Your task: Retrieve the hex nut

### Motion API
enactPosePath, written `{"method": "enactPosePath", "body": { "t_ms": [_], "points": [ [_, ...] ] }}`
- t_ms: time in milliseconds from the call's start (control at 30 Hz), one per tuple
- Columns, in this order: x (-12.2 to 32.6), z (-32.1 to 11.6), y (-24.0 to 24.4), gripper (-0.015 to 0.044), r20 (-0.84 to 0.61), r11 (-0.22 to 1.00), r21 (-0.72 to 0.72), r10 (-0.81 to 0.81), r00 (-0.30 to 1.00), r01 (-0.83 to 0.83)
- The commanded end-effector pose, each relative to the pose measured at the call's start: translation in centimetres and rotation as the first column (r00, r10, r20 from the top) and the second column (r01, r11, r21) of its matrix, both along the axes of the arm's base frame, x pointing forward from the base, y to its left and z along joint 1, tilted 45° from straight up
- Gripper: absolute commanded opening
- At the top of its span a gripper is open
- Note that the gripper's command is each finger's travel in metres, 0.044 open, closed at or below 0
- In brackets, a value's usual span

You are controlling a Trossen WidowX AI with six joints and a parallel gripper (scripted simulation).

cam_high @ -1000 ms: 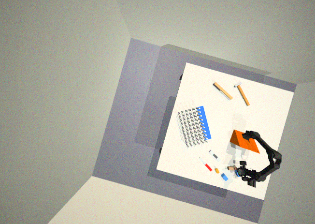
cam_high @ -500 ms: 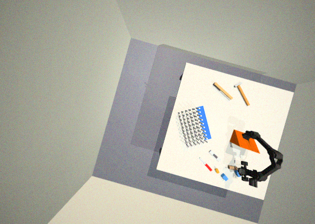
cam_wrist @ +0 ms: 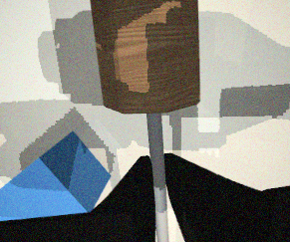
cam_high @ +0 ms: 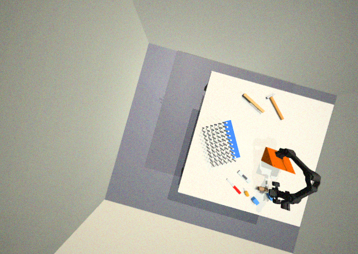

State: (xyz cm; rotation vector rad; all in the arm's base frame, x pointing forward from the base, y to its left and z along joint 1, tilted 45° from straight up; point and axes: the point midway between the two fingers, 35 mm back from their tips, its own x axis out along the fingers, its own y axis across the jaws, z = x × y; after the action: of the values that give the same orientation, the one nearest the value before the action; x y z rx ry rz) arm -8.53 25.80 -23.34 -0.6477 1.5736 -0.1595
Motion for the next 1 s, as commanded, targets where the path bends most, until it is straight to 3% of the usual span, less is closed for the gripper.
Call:
{"method": "enactPosePath", "body": {
  "t_ms": [0,700,967],
  "points": [
    [0.1,-0.5,-0.5,0.0000,0.002,1.000,0.001,-0.004,1.000,0.004],
    [0.3,-2.3,-2.4,0.0000,0.001,1.000,-0.001,0.002,1.000,-0.002],
    [0.3,-2.1,-2.1,0.0210,-0.002,1.000,0.002,0.005,1.000,-0.005]
  ]
}}
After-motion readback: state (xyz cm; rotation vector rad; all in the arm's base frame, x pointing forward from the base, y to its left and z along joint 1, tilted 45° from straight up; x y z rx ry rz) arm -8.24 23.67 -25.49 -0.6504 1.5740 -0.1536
